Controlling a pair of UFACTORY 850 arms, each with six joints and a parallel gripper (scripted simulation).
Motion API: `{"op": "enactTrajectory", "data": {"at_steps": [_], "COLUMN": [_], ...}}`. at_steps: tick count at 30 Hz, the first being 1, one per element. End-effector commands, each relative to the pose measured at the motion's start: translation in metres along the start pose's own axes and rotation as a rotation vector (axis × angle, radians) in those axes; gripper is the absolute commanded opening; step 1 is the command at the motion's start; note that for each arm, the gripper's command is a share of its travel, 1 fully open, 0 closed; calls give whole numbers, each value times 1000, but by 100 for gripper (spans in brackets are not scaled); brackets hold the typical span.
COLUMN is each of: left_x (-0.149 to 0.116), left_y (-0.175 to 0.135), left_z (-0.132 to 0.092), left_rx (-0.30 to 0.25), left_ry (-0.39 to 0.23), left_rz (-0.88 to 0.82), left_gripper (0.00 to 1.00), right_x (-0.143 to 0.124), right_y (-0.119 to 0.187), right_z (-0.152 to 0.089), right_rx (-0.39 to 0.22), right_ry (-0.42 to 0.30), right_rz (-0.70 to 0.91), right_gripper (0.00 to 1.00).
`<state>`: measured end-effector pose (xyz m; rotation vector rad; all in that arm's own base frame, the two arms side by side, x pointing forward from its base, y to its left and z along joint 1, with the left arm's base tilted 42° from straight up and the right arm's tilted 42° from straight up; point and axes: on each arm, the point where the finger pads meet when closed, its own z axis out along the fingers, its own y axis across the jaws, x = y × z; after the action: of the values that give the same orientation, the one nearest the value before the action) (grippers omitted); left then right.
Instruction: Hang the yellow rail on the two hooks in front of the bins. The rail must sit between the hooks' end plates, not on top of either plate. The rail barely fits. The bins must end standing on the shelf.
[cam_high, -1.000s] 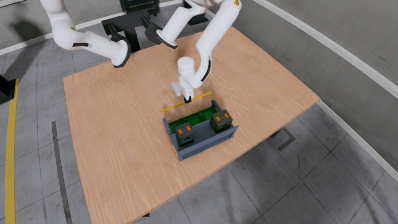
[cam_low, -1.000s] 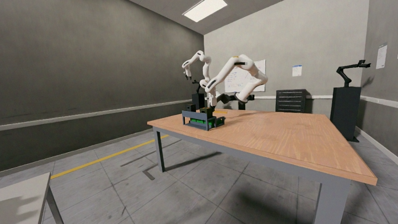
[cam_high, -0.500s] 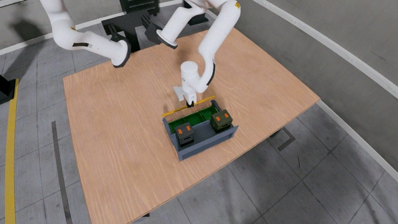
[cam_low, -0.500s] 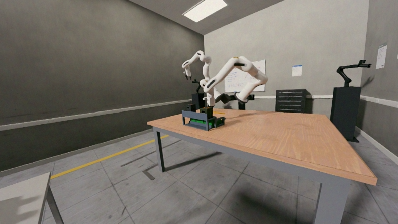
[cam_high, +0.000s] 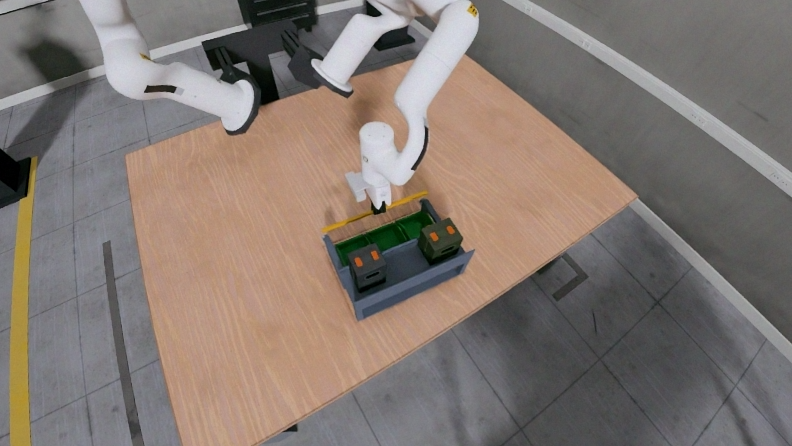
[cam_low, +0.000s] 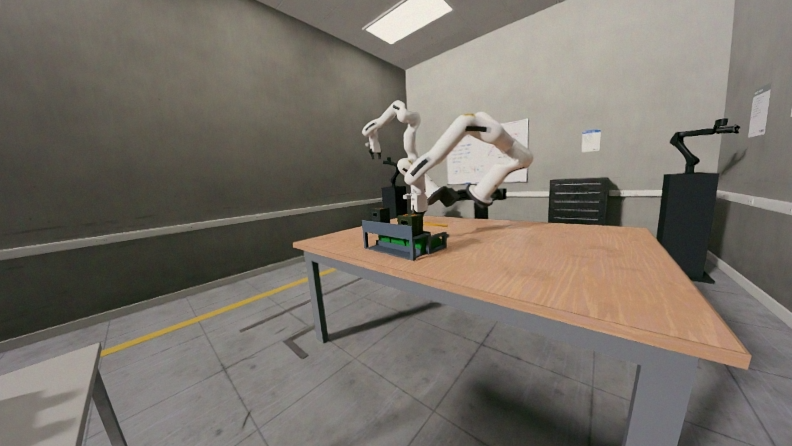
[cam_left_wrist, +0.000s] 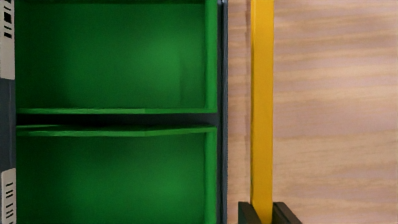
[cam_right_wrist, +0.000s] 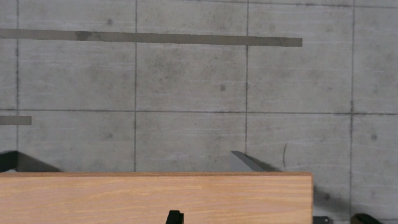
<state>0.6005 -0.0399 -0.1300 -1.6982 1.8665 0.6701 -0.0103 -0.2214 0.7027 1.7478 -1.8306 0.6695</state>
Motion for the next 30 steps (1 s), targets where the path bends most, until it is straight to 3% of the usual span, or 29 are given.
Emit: {"op": "enactTrajectory", "data": {"at_steps": [1, 30], "left_x": [0, 0], "left_y": [-1, -1], "left_z": [-1, 8], "left_rx": [2, 2], "left_ry": [0, 0], "left_rz": [0, -1], "left_gripper": [0, 0], "right_x": [0, 0], "right_y": [0, 0], "right_z": [-1, -1], "right_rx": [0, 0], "right_ry": [2, 2], "right_rz": [0, 0], "right_gripper": [100, 100]}}
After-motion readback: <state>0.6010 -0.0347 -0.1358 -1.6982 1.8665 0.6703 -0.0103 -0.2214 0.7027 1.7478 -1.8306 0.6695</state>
